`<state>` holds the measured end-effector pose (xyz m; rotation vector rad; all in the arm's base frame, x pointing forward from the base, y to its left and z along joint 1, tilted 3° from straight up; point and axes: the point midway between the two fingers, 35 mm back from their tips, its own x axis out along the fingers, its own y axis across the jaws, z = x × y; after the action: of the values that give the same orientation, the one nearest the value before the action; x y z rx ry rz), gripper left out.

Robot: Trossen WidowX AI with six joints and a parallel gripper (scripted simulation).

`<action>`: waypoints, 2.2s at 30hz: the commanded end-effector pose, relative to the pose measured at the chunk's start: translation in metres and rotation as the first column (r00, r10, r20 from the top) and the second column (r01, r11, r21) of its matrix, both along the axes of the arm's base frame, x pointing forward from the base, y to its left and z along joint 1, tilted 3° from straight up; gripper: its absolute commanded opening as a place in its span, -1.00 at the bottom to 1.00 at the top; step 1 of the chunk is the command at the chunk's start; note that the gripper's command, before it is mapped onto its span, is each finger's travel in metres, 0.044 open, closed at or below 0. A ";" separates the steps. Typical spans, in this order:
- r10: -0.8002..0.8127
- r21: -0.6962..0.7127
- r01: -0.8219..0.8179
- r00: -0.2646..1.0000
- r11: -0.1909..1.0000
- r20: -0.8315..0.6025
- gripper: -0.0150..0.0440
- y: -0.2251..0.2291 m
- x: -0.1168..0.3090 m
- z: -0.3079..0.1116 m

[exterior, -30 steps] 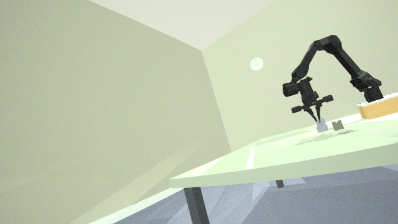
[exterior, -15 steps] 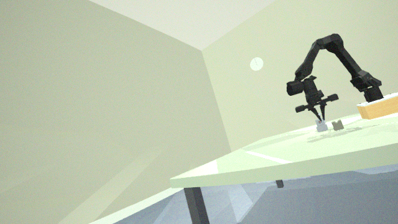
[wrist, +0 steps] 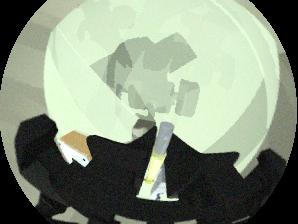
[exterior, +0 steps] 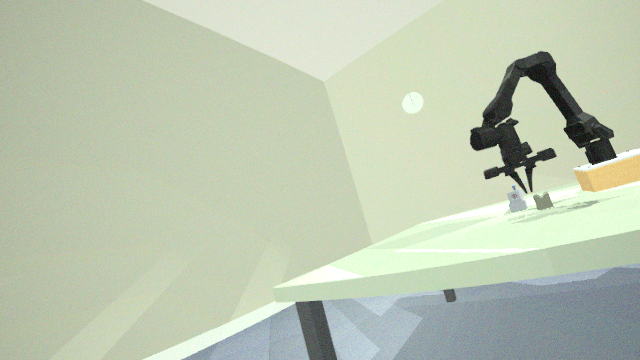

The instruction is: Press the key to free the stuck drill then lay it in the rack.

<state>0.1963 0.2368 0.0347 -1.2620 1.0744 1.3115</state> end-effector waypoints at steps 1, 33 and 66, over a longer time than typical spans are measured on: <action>-0.006 0.000 0.006 1.000 1.000 0.005 -0.49 -0.001 -0.007 0.000; -0.006 0.000 0.006 1.000 1.000 0.003 -0.49 -0.002 -0.024 -0.026; -0.006 0.000 0.006 1.000 1.000 0.003 -0.49 0.002 -0.023 -0.053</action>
<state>0.1743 0.2412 -0.0114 -1.2557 1.0616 1.3100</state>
